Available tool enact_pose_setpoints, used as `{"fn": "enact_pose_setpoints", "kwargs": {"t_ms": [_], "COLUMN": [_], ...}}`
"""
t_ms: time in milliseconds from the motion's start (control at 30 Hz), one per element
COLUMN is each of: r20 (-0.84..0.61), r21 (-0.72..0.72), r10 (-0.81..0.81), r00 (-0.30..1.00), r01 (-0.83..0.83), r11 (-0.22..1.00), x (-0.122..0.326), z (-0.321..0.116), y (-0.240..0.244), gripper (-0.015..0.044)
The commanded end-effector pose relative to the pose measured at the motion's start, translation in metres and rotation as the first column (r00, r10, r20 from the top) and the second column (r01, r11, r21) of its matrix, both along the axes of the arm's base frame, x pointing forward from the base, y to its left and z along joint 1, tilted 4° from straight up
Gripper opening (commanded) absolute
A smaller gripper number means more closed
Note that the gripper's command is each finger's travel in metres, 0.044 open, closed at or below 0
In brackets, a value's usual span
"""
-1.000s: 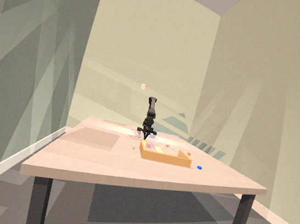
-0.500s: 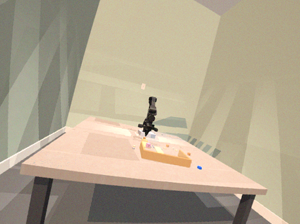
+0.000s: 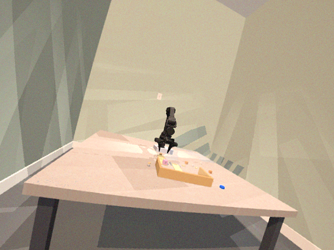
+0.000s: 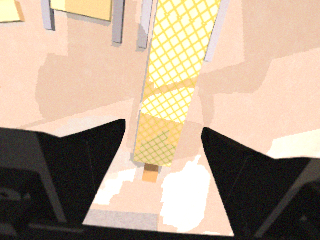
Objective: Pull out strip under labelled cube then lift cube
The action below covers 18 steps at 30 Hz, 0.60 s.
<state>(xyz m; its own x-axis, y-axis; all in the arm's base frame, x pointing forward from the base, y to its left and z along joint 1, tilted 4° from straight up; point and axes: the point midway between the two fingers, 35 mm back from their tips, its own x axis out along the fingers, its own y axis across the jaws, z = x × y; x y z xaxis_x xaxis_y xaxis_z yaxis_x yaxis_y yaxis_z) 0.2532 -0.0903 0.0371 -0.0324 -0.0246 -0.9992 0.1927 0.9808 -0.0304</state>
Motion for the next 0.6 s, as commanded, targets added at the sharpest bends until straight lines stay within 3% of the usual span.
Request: {"fn": "enact_pose_setpoints", "kwargs": {"t_ms": [0, 33, 567], "r20": [-0.007, -0.006, -0.001], "r21": [0.002, 0.001, 0.000], "r10": [0.006, 0.006, 0.006], "r00": [1.000, 1.000, 1.000], "r01": [-0.006, -0.006, -0.006], "r11": [1.000, 1.000, 1.000], "x": [0.014, 0.019, 0.088], "z": [0.001, 0.001, 0.010], "y": [-0.004, -0.005, -0.024], "gripper": [0.0420, 0.0440, 0.0440]}}
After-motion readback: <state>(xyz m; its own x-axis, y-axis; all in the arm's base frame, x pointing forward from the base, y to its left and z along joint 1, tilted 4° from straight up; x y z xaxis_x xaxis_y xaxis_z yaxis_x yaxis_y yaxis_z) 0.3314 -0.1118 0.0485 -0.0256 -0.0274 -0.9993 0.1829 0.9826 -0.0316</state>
